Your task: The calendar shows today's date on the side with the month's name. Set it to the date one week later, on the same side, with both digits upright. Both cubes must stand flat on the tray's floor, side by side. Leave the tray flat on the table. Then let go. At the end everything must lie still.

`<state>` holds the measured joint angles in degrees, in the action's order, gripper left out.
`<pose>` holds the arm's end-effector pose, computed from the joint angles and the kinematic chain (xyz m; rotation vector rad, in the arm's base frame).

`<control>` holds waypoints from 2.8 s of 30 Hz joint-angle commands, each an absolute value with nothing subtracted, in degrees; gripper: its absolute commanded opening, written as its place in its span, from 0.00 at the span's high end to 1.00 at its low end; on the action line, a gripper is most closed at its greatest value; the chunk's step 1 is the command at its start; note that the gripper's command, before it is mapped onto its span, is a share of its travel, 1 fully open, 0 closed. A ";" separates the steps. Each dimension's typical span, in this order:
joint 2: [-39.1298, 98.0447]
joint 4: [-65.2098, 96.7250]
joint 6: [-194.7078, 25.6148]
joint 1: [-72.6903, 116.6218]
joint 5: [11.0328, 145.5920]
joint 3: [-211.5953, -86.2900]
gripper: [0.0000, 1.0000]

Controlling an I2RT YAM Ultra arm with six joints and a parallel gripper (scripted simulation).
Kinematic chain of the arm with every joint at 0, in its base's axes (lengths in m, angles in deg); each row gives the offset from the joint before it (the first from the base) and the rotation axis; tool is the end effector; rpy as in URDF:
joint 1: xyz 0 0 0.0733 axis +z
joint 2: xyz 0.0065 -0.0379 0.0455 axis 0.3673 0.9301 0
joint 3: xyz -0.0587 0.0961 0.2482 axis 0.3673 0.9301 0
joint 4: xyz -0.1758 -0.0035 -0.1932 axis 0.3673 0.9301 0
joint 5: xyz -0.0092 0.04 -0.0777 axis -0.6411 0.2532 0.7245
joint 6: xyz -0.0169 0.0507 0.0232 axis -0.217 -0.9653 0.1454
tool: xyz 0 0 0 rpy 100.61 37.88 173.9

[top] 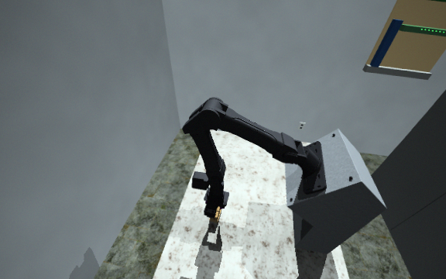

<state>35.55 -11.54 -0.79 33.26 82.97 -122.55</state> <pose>0.3569 0.0711 0.1319 -1.7158 1.6046 -0.7673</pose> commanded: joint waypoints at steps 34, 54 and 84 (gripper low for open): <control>38.58 -12.88 -0.68 33.08 82.35 -124.56 0.55; 41.91 -13.94 -0.57 32.90 82.20 -126.84 0.55; 41.91 -13.94 -0.57 32.90 82.20 -126.84 0.55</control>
<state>42.21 -13.85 -0.62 32.91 82.86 -126.79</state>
